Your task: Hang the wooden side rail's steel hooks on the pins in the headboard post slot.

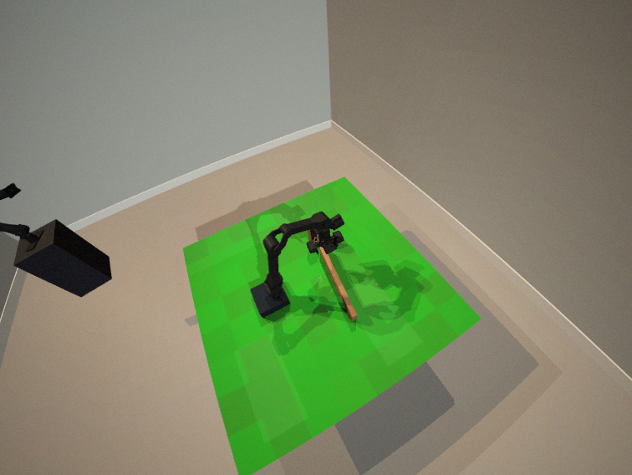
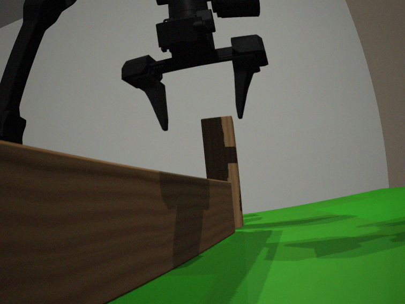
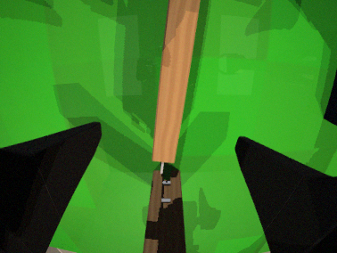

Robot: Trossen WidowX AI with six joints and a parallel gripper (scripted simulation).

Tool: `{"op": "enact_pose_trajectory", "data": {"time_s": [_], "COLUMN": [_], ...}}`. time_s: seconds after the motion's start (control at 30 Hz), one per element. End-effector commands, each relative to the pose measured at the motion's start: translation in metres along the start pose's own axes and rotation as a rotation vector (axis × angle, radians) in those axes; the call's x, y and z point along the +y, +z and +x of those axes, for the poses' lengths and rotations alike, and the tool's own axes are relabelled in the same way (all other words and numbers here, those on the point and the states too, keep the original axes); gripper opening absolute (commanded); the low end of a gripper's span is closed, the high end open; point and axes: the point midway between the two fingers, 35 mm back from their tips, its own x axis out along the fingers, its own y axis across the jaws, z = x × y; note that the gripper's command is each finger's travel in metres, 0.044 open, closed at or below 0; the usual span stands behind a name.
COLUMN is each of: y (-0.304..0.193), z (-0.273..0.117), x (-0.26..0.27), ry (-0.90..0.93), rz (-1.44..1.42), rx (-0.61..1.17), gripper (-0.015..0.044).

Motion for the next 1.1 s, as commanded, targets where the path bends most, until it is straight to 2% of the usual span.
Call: {"op": "enact_pose_trajectory", "data": {"time_s": [0.0,0.1,1.07], "y": [0.001,0.001,0.001], "z": [0.019,0.036,0.078], "x": [0.001,0.0,0.001], "ry": [-0.01,-0.01,-0.01], "rz": [0.01,0.01,0.01], "rx": [-0.009,-0.009,-0.009], "gripper": [0.044,0.044,0.044]}}
